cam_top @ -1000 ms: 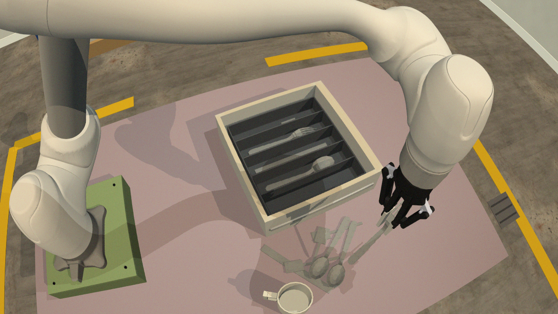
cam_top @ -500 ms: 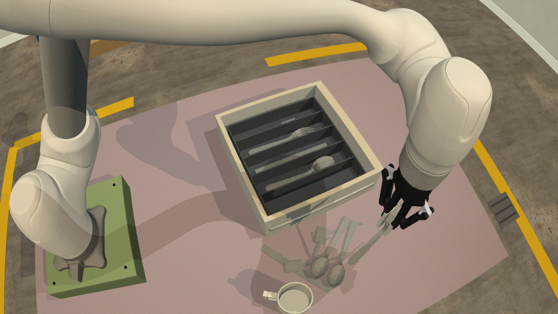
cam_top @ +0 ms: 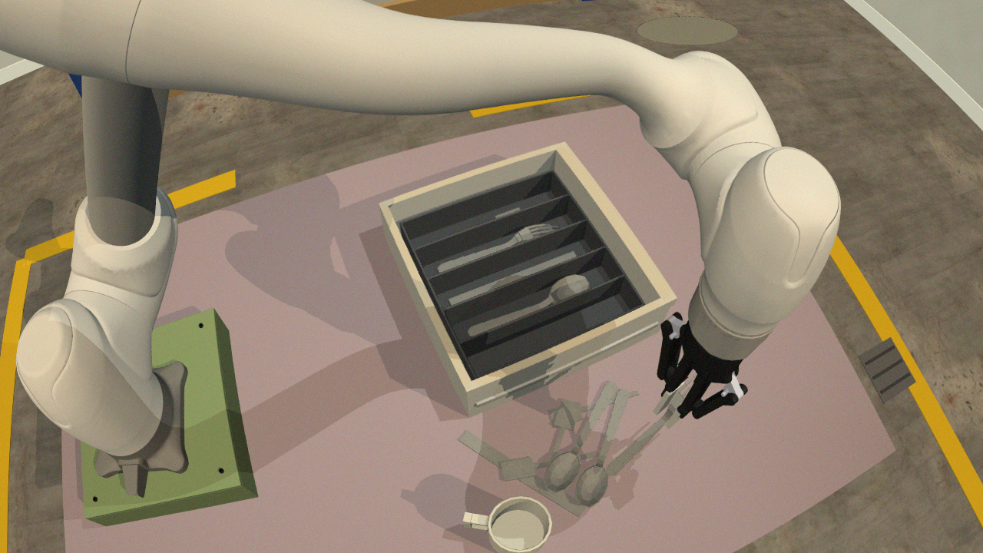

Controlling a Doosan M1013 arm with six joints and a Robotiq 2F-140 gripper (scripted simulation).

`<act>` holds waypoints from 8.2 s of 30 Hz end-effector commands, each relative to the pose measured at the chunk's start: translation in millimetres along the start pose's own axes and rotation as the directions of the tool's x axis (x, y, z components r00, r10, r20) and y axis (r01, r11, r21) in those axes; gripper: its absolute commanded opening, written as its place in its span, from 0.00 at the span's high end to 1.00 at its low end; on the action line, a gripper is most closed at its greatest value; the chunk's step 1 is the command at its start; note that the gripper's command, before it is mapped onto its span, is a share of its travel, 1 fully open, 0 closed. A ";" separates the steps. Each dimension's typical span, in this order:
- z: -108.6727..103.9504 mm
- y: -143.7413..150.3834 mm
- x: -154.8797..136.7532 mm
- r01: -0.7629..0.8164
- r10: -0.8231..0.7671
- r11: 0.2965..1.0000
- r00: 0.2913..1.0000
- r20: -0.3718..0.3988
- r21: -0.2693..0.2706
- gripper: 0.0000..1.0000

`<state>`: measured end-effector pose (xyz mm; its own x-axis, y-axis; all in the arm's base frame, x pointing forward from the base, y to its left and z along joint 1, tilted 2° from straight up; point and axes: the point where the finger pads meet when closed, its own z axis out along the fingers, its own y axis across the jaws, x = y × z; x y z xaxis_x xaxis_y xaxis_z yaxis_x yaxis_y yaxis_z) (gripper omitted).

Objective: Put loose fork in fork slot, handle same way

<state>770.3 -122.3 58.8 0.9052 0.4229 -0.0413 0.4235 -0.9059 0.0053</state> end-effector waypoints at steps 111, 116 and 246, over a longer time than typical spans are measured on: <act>28.4 -2.2 0.4 -0.005 0.005 1.000 1.000 -0.002 0.006 0.00; 28.5 -2.2 0.3 -0.004 0.004 1.000 1.000 -0.002 0.006 0.00; 85.2 -3.2 -3.4 0.038 -0.038 0.999 0.999 -0.002 0.006 0.83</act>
<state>764.3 -123.1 -23.0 0.8880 0.4580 -0.0401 0.4584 -0.8887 0.0016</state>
